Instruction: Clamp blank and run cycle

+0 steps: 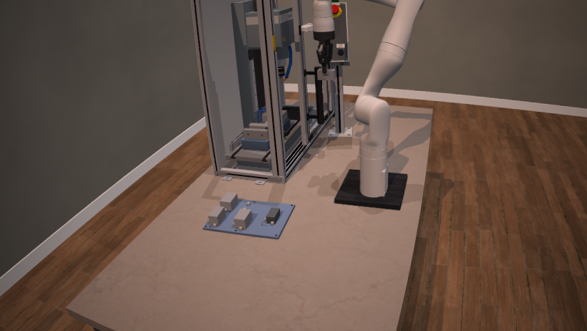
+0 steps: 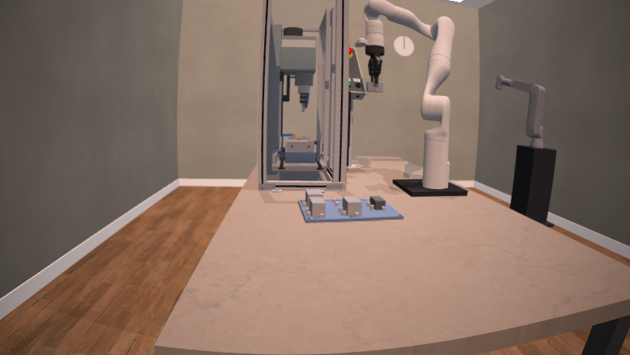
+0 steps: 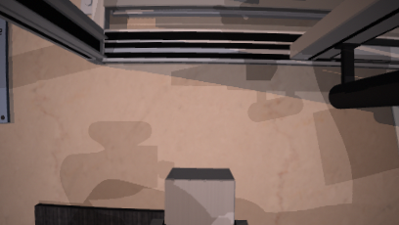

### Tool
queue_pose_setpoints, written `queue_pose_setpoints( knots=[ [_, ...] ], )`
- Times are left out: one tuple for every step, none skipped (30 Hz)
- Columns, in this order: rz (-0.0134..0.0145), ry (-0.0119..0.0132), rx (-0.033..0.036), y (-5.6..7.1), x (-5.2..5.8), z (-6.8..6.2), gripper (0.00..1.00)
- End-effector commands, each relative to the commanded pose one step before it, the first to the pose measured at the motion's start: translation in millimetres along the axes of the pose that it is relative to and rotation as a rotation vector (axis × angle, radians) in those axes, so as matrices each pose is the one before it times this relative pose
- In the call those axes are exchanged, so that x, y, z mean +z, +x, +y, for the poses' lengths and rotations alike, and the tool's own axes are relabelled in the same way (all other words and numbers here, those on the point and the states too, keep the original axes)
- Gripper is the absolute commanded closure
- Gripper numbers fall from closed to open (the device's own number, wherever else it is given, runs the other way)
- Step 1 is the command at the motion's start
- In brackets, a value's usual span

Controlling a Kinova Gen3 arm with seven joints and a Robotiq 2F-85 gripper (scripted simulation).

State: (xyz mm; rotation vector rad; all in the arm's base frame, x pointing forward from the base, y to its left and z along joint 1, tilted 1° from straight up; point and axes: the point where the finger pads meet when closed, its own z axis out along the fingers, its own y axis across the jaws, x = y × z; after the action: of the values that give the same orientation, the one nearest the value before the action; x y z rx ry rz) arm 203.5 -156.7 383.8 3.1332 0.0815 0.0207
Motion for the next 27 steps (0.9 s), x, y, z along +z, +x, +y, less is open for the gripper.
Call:
queue_pose_setpoints(
  knots=[
    [0.00062,-0.00040,0.00003,0.21,-0.28,-0.03,0.90],
    [0.00001,-0.00001,-0.00001,-0.01,10.01,-0.01,0.90],
    [-0.00001,-0.00003,0.00000,0.00,10.00,0.00,0.90],
    [-0.00001,-0.00003,0.00000,0.00,10.00,0.00,0.90],
    [-0.00001,-0.00003,0.00000,0.00,10.00,0.00,0.90],
    [-0.00001,-0.00003,0.00000,0.00,10.00,0.00,0.90],
    [0.00000,0.00000,0.00000,0.00,0.00,0.00,0.90],
    [0.00000,0.00000,0.00000,0.00,0.00,0.00,0.90],
    [0.00000,0.00000,0.00000,0.00,0.00,0.00,0.90],
    [0.00000,0.00000,0.00000,0.00,0.00,0.00,0.90],
    [0.00000,0.00000,0.00000,0.00,0.00,0.00,0.90],
    [0.00000,0.00000,0.00000,0.00,0.00,0.00,0.90],
    [0.00000,0.00000,0.00000,0.00,0.00,0.00,0.90],
    [0.00000,0.00000,0.00000,0.00,0.00,0.00,0.90],
    [0.00000,0.00000,0.00000,0.00,0.00,0.00,0.90],
    [0.00000,0.00000,0.00000,0.00,0.00,0.00,0.90],
    [0.00000,0.00000,0.00000,0.00,0.00,0.00,0.90],
    [0.00000,0.00000,0.00000,0.00,0.00,0.00,0.90],
    [0.00009,0.00006,0.00000,-0.01,9.94,0.00,0.90],
    [-0.00002,-0.00002,0.00000,0.00,10.00,0.00,0.90],
    [-0.00002,-0.00002,0.00000,0.00,10.00,0.00,0.90],
    [-0.00002,-0.00002,0.00000,0.00,10.00,0.00,0.90],
    [-0.00002,-0.00002,0.00000,0.00,10.00,0.00,0.90],
    [0.00000,0.00000,0.00000,0.00,0.00,0.00,0.90],
    [0.00000,0.00000,0.00000,0.00,0.00,0.00,0.90],
    [0.00000,0.00000,0.00000,0.00,0.00,0.00,0.90],
    [0.00000,0.00000,0.00000,0.00,0.00,0.00,0.90]
  ],
)
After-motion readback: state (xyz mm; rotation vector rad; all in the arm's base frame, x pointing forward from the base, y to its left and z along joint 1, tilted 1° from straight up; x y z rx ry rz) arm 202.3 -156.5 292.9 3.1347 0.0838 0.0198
